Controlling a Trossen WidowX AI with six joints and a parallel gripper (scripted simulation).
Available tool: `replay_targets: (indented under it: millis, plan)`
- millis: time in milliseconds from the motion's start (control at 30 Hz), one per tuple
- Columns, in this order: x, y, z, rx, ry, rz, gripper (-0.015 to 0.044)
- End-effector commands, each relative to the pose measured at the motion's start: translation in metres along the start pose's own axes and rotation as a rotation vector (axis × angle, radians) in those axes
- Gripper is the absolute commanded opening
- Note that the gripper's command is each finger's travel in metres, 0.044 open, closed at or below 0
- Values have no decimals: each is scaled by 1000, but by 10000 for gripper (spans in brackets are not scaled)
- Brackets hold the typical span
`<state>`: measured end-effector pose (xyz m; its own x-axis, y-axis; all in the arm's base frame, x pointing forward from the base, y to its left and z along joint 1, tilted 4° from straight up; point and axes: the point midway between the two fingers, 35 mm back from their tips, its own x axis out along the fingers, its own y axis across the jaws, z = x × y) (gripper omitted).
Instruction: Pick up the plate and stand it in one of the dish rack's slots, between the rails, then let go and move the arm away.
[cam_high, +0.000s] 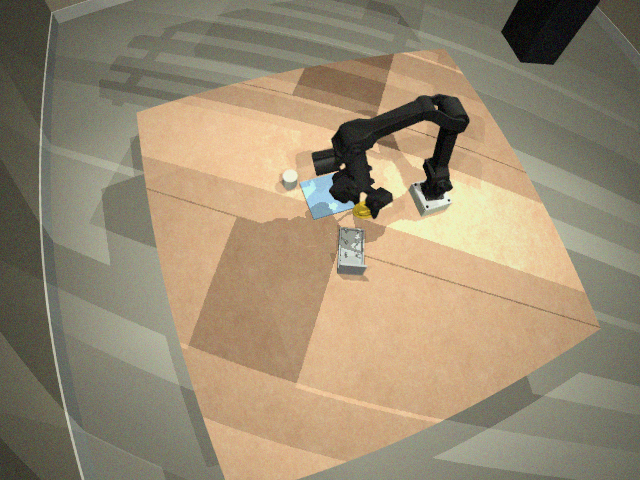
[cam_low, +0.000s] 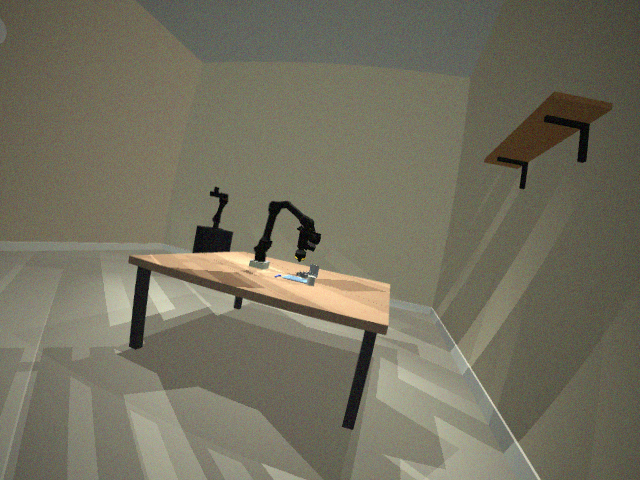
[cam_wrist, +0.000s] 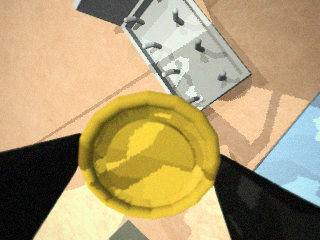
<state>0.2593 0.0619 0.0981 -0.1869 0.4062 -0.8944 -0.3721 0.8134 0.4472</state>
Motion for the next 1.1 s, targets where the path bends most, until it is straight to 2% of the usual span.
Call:
replay_targets:
  millis: [0, 500, 1067]
  plan:
    - [7, -2, -2, -80, -20, 66, 0]
    - [25, -9, -2, -382, -192, 261, 0]
    - [33, -17, -1, -692, -519, 363, 0]
